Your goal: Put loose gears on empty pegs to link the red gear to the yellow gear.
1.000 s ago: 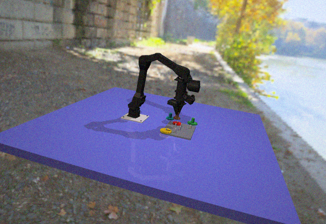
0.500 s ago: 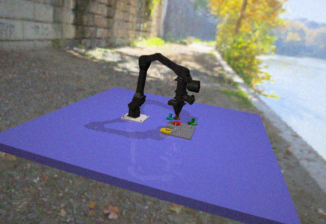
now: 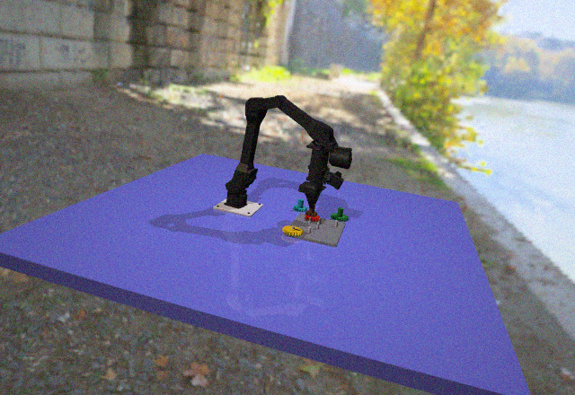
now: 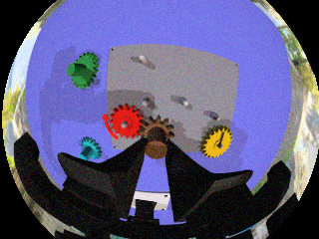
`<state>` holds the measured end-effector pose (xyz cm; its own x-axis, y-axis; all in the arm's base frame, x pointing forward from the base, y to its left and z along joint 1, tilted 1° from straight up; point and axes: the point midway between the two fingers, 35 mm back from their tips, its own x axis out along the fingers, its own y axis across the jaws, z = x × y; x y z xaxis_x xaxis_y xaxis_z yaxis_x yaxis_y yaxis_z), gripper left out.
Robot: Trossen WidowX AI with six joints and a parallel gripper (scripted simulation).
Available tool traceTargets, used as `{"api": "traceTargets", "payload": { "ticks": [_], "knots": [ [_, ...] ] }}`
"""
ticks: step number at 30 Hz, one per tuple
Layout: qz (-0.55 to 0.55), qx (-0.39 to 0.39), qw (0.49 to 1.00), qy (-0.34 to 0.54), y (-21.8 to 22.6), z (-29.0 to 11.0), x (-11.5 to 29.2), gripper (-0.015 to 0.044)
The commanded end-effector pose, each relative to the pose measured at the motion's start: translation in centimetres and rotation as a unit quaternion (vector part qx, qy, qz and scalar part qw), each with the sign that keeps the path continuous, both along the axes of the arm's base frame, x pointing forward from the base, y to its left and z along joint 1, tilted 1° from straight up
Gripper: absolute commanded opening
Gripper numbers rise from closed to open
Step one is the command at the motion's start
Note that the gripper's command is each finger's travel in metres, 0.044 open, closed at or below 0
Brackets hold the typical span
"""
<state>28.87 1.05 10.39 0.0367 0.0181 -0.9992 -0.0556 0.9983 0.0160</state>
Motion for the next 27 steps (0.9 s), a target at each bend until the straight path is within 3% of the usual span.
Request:
{"api": "traceTargets", "payload": {
  "ticks": [1,18,27],
  "knots": [
    [-0.01,0.003,1.0,0.001,0.1,-0.7,0.0,0.0],
    [-0.219,0.01,0.976,0.006,0.1,-2.1,0.0,0.0],
    [-0.17,0.009,0.985,0.005,0.1,-2.3,0.1,0.0]
  ]
}}
